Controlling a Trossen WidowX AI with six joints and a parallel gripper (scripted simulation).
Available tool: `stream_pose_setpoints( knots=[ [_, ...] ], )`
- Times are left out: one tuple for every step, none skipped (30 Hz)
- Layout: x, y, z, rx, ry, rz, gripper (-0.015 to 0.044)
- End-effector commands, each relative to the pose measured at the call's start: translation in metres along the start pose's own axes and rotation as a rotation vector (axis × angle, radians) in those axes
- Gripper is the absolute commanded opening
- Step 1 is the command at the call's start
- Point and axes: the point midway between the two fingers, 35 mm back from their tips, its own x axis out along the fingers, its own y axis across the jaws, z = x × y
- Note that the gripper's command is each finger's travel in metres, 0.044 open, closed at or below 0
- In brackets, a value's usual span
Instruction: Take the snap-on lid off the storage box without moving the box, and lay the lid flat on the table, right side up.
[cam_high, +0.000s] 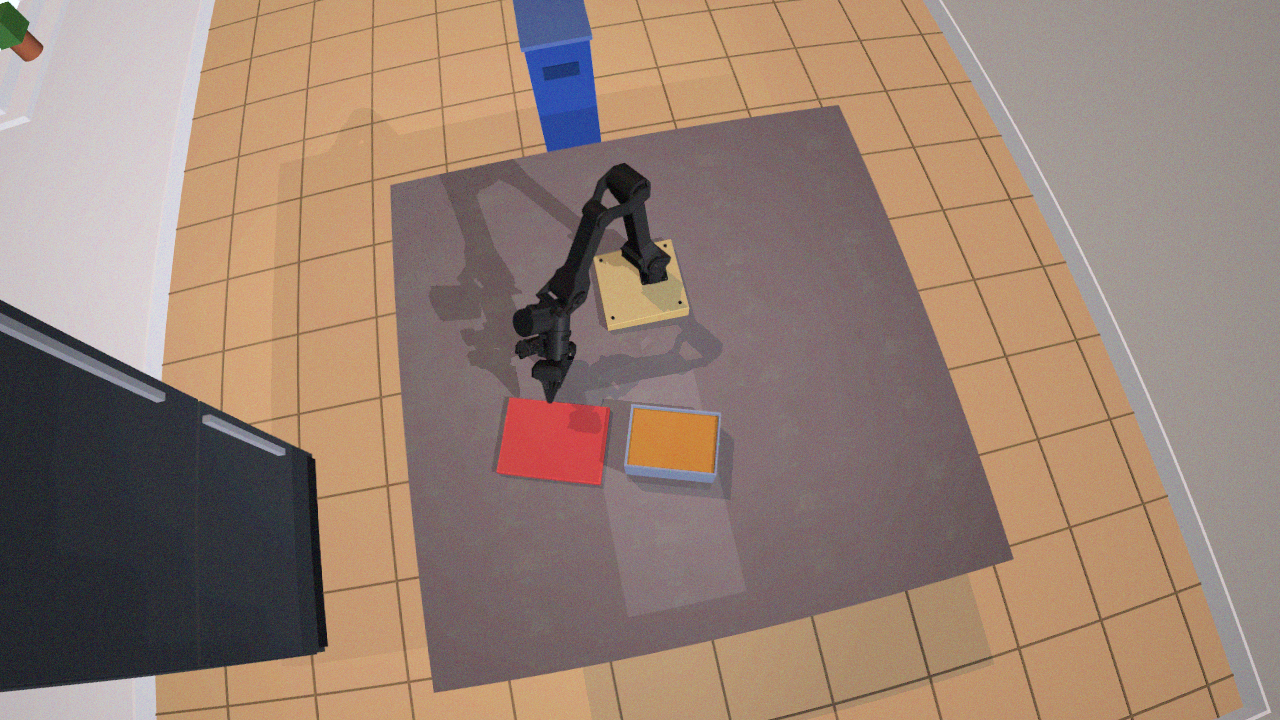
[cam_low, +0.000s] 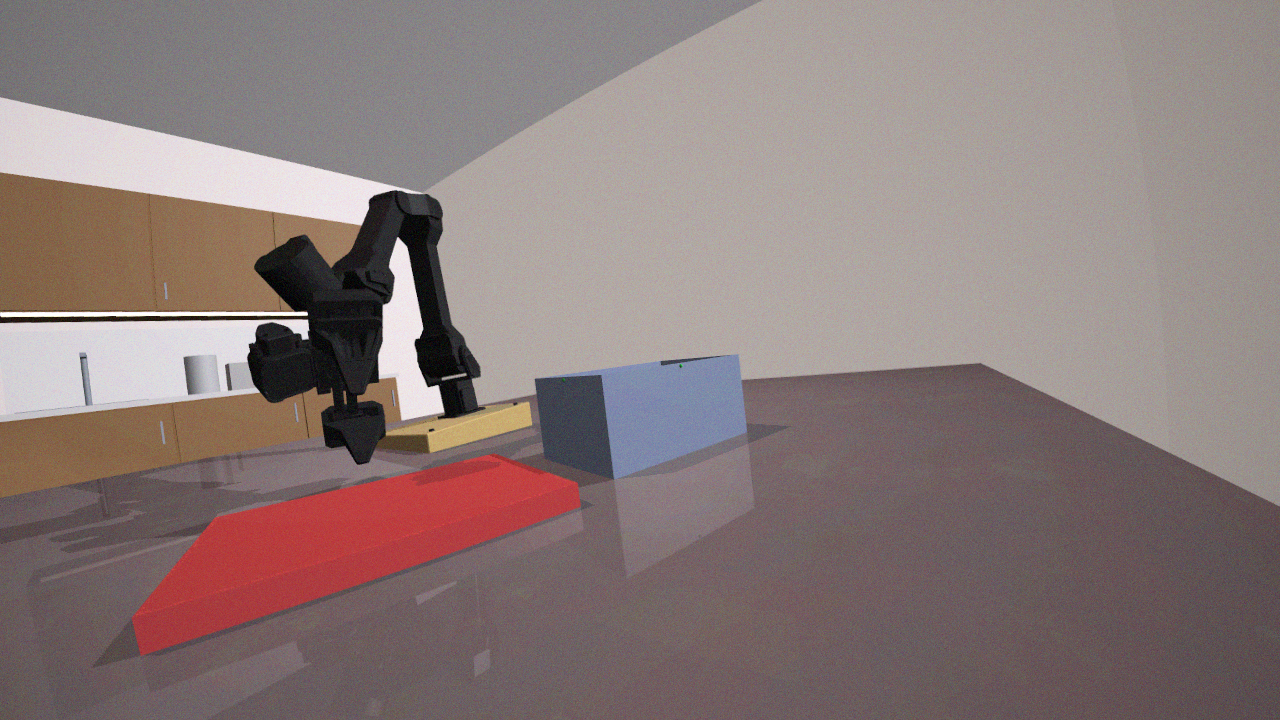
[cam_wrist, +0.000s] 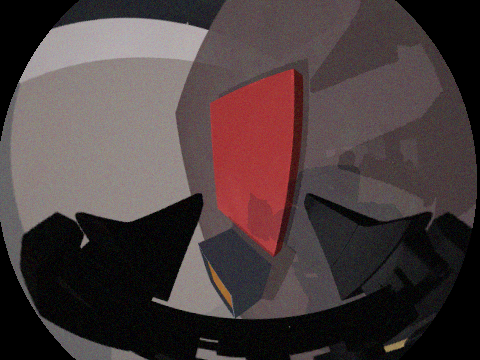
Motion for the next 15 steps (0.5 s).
stream_pose_setpoints(
  knots=[
    [-0.006,-0.01,-0.003,0.003,0.008,-0.009,0.044],
    [-0.007,-0.011,-0.003,0.003,0.008,-0.009,0.044],
    [-0.009,-0.012,-0.003,0.003,0.009,-0.009,0.044],
    [-0.01,-0.014,-0.003,0.003,0.009,-0.01,0.044],
    [-0.012,-0.015,-0.003,0.003,0.009,-0.01,0.044],
    [-0.014,-0.016,-0.003,0.003,0.009,-0.01,0.044],
    [-0.015,-0.018,-0.003,0.003,0.009,-0.01,0.044],
    [-0.017,-0.019,-0.003,0.003,0.009,-0.01,0.044],
    [-0.018,-0.02,-0.003,0.003,0.009,-0.01,0.044],
    [-0.02,-0.022,-0.003,0.003,0.009,-0.011,0.044],
    [-0.021,-0.023,-0.003,0.003,0.009,-0.011,0.044],
    [-0.023,-0.024,-0.003,0.003,0.009,-0.011,0.044],
    [-0.024,-0.025,-0.003,0.003,0.009,-0.011,0.044],
    [-0.026,-0.027,-0.003,0.003,0.009,-0.011,0.044],
    [-0.027,-0.028,-0.003,0.003,0.009,-0.012,0.044]
  ],
)
